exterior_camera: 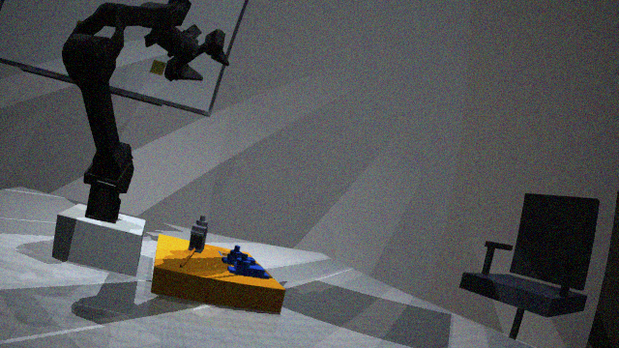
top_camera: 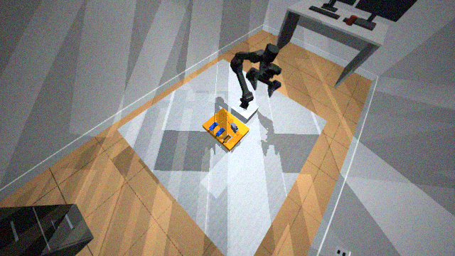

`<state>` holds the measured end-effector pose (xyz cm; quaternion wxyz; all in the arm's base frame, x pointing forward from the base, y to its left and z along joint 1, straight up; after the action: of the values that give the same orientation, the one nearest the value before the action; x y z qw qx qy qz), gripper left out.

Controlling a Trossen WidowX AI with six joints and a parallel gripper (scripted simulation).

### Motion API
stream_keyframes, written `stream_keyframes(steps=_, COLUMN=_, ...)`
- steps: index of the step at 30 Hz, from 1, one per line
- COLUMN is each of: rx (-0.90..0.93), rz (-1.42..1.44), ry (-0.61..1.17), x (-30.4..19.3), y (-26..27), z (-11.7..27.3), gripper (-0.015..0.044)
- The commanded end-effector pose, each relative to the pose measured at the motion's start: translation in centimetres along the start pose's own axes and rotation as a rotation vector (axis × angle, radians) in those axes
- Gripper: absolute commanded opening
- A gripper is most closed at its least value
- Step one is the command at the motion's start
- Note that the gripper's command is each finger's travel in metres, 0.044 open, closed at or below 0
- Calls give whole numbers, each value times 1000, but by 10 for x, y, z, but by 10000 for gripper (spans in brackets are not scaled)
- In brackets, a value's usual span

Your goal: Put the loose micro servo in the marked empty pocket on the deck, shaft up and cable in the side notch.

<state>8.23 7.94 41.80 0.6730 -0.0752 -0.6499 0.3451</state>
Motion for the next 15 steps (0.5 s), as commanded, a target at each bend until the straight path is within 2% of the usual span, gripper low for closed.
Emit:
stream_keyframes(steps=1, rx=15, rz=-59, ry=43, x=-3, y=6, z=-10, gripper=440)
stream_keyframes(steps=15, rx=22, rz=-309, ry=217, x=-18, y=22, z=-44, gripper=440)
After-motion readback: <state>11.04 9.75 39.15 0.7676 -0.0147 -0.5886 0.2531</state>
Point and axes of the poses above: the point midway between the two fingers, 35 mm back from their tips, its own z axis back along the fingers, its own y axis across the jaws, x = y × z, the point moved 10 cm from there along z, back along the fingers, and after that the axes turned 10 degrees about z, right-handed, at the moved point
